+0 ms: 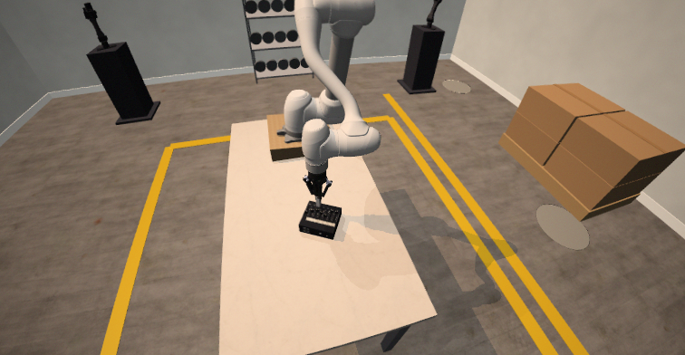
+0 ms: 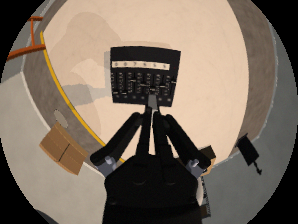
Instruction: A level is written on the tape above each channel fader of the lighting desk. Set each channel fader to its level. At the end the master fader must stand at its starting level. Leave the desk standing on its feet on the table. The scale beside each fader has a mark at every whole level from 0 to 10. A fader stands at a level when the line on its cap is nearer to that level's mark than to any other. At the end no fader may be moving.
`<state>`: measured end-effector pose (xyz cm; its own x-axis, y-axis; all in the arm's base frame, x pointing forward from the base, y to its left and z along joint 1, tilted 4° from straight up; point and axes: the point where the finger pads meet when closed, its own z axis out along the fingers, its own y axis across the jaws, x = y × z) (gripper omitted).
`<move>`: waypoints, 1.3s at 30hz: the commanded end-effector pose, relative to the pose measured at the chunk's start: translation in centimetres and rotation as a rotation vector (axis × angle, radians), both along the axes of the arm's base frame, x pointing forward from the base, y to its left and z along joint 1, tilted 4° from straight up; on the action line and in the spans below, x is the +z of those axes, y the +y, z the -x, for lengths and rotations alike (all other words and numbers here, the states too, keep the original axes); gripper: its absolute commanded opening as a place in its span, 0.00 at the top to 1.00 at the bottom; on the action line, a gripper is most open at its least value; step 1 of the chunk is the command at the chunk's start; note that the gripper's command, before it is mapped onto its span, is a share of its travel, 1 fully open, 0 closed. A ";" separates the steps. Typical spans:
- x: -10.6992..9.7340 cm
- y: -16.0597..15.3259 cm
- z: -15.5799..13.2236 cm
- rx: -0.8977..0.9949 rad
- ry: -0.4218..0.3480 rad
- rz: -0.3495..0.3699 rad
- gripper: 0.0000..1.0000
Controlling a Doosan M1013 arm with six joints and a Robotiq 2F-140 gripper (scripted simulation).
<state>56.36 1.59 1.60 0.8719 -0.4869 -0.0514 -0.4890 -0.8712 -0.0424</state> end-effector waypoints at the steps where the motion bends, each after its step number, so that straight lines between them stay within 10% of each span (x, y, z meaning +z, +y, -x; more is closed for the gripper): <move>1: -0.1 0.0 0.0 0.000 0.000 0.000 1.00; 39: -1.0 0.0 0.0 0.000 0.000 0.000 1.00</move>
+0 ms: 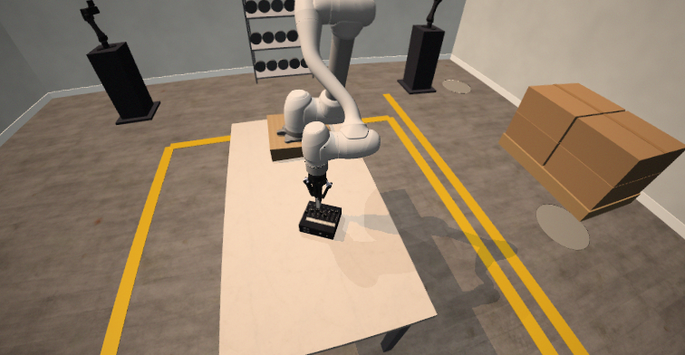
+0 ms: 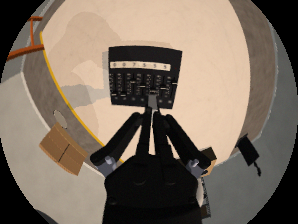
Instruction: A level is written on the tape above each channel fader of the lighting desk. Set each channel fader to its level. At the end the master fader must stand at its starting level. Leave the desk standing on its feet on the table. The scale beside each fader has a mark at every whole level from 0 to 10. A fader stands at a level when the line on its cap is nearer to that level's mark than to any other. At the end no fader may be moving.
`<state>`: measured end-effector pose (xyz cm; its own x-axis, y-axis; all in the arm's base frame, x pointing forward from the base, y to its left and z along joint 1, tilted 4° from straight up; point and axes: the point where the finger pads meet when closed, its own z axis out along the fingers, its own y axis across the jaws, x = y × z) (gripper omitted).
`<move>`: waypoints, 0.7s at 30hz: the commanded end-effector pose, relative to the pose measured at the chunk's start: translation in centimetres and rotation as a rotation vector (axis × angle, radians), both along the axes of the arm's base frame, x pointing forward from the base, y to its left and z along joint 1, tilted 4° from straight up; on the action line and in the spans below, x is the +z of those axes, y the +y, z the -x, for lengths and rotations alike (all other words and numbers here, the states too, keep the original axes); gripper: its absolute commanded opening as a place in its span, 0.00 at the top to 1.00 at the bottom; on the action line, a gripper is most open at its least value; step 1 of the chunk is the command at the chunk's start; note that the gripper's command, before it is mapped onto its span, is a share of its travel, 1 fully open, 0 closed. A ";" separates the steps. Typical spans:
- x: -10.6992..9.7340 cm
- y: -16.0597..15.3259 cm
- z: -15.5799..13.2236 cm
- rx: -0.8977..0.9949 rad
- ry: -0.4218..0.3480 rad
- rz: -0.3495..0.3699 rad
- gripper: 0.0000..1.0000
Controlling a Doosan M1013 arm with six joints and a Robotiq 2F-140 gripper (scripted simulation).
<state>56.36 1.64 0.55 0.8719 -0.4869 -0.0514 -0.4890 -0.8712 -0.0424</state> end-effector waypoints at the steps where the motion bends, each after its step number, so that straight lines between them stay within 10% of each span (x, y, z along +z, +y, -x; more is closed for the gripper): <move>1: 0.0 0.0 0.0 0.000 0.000 0.000 1.00; 21: 0.0 -0.5 -0.9 0.000 0.000 0.000 1.00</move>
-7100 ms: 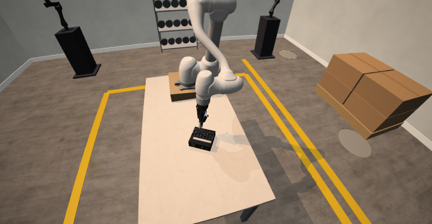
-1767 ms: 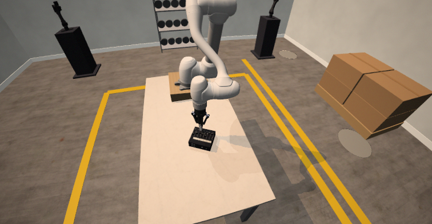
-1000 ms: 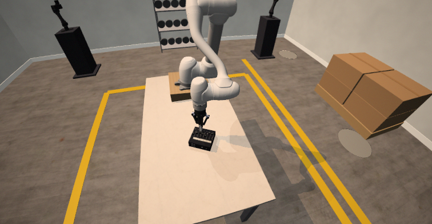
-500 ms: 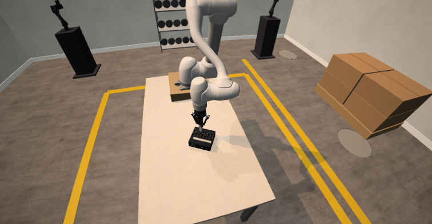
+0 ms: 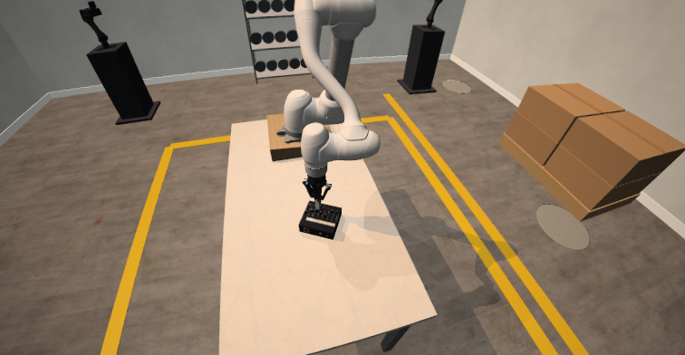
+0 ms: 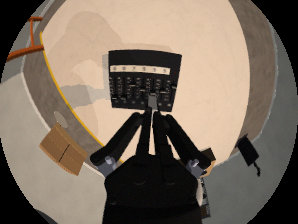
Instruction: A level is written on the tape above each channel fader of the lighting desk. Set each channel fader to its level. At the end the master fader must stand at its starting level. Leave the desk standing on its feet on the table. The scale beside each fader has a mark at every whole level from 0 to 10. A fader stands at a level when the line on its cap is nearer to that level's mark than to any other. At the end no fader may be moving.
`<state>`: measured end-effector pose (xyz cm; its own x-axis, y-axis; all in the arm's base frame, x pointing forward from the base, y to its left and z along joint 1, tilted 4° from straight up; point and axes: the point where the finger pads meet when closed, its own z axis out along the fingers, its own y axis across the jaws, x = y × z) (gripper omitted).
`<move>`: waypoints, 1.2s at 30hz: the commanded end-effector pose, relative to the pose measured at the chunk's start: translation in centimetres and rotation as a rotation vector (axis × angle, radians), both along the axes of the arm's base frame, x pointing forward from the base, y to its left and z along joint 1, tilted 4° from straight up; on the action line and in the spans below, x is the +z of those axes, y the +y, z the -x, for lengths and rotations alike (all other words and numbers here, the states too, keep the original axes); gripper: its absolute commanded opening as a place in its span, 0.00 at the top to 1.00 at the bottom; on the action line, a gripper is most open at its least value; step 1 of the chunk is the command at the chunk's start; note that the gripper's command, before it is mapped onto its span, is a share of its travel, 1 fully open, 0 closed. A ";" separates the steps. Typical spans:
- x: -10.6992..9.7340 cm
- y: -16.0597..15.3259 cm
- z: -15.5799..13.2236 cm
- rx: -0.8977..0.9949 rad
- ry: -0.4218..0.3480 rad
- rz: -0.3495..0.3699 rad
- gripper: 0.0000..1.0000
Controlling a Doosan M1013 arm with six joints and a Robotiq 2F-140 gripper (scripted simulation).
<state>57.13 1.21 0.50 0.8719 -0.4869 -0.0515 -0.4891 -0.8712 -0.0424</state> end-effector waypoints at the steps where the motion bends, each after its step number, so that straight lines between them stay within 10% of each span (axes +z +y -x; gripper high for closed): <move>1: 0.0 -0.1 -0.1 0.000 0.000 0.000 1.00; 36: 0.0 -0.3 -0.5 0.000 0.000 0.000 1.00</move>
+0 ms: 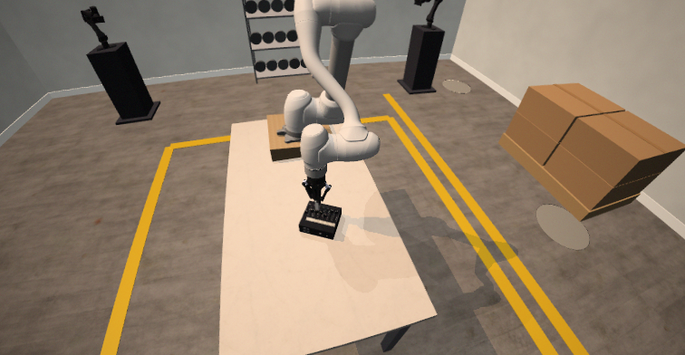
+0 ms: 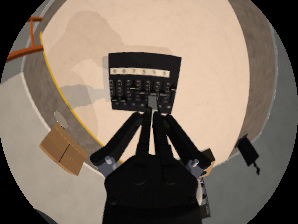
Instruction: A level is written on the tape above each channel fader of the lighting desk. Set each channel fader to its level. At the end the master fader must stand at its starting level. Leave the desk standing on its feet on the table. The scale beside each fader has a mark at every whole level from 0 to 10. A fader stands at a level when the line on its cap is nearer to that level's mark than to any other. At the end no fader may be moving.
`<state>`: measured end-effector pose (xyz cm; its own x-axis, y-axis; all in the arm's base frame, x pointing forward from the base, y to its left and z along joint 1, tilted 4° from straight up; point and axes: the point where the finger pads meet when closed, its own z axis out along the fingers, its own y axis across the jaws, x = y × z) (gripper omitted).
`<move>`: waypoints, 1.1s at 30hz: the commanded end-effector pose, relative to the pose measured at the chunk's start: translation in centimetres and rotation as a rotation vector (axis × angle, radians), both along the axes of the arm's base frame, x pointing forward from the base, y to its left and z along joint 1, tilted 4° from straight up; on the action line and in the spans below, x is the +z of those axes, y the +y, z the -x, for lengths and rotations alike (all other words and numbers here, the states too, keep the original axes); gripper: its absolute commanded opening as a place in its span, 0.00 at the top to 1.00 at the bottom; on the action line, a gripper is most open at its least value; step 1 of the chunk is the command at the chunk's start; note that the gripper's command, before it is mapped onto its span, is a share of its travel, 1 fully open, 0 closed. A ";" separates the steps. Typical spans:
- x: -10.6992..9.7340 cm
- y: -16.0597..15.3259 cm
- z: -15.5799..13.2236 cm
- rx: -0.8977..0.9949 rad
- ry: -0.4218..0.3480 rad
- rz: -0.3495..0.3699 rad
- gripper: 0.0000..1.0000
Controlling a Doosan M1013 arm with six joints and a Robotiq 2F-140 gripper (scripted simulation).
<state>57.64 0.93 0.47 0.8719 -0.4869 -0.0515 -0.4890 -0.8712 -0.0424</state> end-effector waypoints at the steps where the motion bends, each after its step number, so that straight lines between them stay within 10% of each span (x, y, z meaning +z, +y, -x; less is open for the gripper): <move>1: 0.0 0.0 0.0 0.000 0.000 0.000 1.00; 33: 2.3 0.2 0.5 0.000 0.000 0.000 1.00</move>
